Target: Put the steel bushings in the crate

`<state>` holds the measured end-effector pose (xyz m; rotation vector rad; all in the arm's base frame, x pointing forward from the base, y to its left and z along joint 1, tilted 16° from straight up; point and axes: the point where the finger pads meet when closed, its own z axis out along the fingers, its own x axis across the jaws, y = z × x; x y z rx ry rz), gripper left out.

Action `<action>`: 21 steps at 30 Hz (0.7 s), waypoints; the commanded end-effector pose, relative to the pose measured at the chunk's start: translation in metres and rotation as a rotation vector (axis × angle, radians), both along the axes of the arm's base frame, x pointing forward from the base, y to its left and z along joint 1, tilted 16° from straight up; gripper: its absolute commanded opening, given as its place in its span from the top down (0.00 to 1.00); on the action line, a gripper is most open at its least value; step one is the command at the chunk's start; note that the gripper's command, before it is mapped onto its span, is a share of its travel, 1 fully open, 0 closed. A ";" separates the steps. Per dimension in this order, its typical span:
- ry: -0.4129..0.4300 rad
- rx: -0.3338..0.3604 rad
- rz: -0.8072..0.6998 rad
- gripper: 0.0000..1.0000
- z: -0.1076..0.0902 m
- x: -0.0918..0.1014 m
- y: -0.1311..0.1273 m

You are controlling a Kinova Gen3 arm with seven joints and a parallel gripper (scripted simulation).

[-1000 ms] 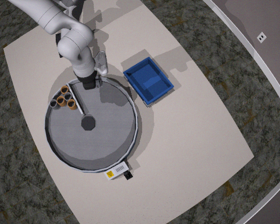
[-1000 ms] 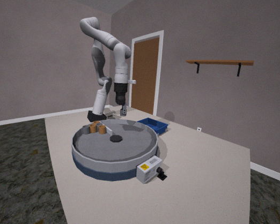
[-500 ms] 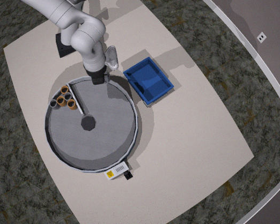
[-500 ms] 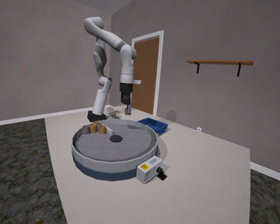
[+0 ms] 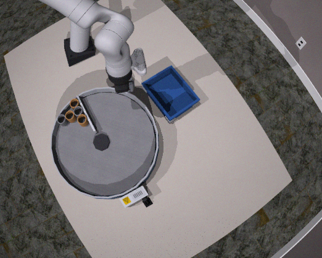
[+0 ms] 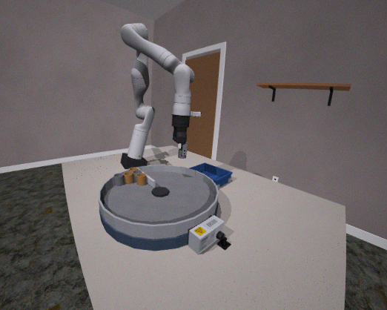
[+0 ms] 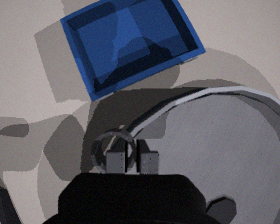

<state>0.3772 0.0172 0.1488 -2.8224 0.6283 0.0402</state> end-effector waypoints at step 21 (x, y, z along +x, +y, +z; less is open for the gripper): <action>-0.002 -0.002 0.016 1.00 0.022 0.005 0.084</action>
